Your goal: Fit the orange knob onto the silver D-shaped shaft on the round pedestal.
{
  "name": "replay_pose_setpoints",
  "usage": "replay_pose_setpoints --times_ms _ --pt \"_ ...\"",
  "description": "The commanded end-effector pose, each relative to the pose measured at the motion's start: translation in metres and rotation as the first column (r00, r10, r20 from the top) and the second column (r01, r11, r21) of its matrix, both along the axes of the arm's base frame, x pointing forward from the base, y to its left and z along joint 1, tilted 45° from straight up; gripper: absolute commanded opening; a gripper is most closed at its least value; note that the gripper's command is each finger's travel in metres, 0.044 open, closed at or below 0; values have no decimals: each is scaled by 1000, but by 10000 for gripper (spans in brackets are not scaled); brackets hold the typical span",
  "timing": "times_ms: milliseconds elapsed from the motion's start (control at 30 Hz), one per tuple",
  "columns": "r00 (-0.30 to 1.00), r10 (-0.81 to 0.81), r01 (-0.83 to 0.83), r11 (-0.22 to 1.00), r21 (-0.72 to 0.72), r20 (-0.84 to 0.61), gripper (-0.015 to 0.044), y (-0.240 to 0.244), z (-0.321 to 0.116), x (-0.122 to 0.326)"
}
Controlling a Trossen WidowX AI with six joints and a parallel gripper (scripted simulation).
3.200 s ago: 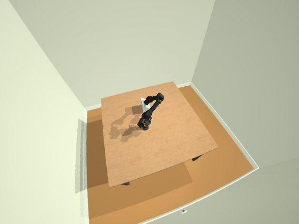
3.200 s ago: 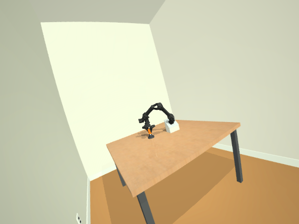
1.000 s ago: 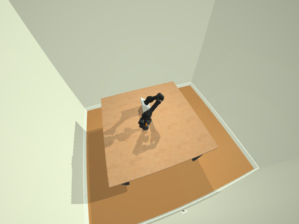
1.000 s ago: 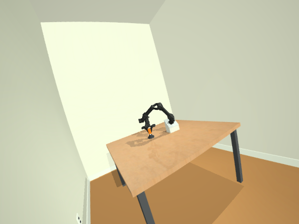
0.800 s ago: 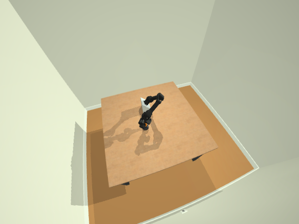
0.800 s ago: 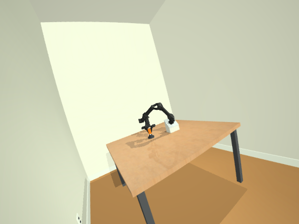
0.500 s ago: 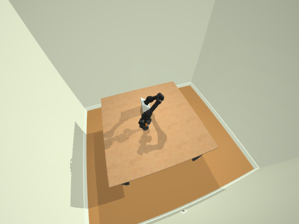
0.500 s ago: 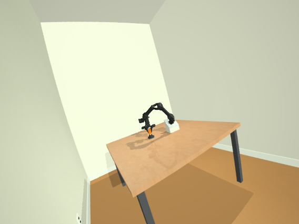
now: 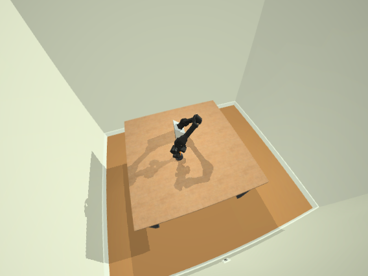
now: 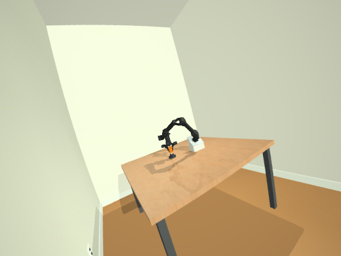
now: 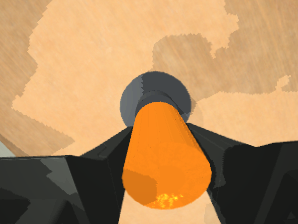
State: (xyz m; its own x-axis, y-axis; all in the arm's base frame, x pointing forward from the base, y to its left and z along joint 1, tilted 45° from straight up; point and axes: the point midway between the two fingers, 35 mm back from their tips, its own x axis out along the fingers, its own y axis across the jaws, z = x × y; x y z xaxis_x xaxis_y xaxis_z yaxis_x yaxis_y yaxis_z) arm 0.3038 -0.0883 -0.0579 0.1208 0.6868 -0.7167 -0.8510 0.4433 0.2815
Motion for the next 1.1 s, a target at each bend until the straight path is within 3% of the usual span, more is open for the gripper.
replay_pose_setpoints --times_ms 0,700,933,1067 --pt "999 33 -33 999 -9 30 0 1 -2 -1" --pt "999 33 -33 999 -9 30 0 -1 1 0" --pt "971 177 -171 984 -46 162 0 0 0 -1" --pt "968 184 -178 983 -49 168 0 1 -2 -1"
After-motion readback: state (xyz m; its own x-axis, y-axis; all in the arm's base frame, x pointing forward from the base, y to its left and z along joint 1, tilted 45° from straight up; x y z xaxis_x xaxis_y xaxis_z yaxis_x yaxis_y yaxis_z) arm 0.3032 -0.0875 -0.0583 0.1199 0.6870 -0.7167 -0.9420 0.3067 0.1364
